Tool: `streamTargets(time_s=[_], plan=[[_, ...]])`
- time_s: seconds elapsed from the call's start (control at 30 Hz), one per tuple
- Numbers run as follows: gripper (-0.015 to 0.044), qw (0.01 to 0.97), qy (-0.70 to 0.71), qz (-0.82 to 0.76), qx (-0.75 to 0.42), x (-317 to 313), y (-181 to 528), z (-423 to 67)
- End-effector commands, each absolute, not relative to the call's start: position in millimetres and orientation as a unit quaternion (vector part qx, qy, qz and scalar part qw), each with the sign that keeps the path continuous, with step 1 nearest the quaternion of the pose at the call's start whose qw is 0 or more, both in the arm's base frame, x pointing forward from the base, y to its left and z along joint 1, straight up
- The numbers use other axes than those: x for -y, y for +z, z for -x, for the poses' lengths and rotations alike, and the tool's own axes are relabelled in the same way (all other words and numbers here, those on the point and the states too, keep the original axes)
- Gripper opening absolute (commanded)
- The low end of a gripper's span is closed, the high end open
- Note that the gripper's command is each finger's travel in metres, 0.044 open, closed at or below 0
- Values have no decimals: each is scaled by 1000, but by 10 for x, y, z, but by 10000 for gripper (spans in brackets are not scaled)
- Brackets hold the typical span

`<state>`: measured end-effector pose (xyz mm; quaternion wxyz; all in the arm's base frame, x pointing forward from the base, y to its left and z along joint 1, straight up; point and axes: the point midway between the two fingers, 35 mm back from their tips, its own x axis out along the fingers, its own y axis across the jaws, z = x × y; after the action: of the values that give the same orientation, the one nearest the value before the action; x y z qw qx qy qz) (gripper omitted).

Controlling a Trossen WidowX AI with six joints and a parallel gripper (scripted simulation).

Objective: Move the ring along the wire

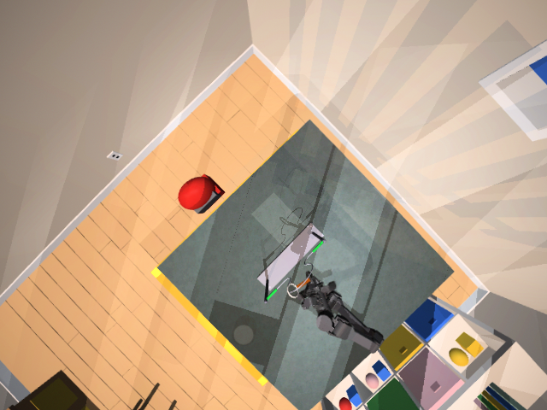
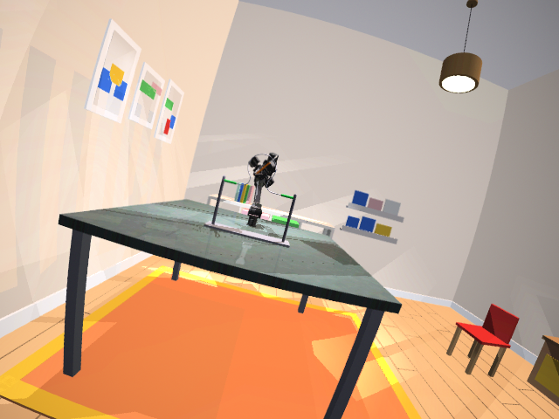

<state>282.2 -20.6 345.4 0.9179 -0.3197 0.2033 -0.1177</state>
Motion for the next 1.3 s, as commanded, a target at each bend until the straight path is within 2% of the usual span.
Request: streamTargets(time_s=[0.0, 1.27], plan=[[-150, 910, -126, 344, -195, 228, 3483, -2795], [-150, 796, -176, 560, -149, 343, 3636, -2797]])
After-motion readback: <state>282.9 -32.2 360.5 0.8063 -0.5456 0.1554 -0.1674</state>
